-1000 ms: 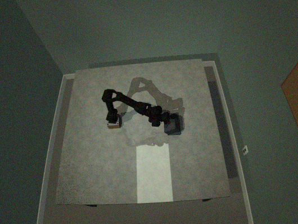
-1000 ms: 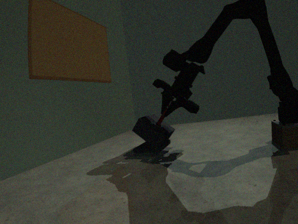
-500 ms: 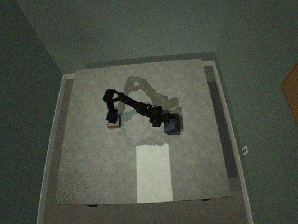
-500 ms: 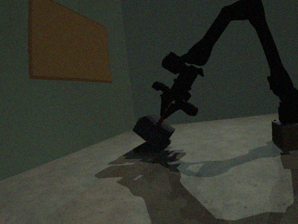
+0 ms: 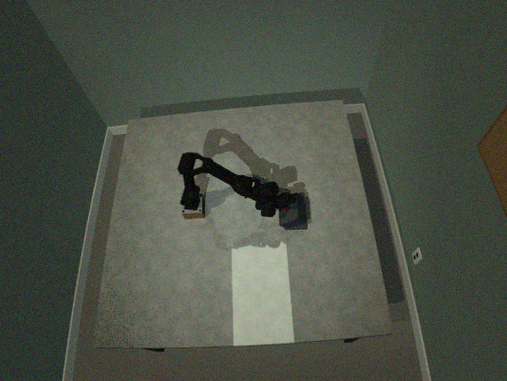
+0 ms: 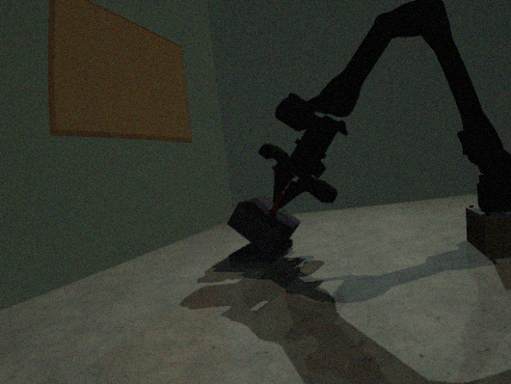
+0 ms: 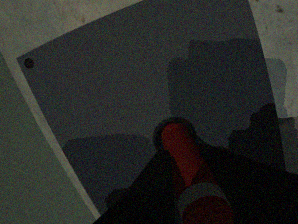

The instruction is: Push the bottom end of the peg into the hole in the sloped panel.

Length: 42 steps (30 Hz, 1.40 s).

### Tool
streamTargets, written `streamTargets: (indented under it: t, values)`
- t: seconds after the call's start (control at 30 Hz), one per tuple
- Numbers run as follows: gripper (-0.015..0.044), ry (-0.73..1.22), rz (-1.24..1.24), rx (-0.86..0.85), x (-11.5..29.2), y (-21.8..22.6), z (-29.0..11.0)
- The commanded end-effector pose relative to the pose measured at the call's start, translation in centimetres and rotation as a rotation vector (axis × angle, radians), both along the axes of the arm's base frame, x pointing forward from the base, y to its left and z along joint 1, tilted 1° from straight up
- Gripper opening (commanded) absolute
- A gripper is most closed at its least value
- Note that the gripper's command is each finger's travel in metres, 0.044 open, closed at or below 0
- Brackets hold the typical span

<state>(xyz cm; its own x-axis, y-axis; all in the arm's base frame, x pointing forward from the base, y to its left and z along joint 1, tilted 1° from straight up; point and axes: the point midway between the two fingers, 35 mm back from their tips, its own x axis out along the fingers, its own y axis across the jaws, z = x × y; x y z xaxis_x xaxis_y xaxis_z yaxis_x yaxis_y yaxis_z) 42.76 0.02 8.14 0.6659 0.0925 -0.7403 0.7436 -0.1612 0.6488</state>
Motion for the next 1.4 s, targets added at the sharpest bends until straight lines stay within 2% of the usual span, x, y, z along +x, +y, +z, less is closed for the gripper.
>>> streamTargets:
  t: [0.0, 0.57, 1.13, 1.37]
  values:
    - [0.0, -0.003, -0.005, 0.001, 0.3, 0.0, -0.1]
    - [0.0, 0.002, 0.0, 0.0, 0.3, 0.0, -0.3]
    - [0.044, 0.002, 0.0, 0.0, 0.1, 0.0, 0.0]
    - [0.044, 0.001, -0.001, 0.0, -0.4, -0.1, 0.8]
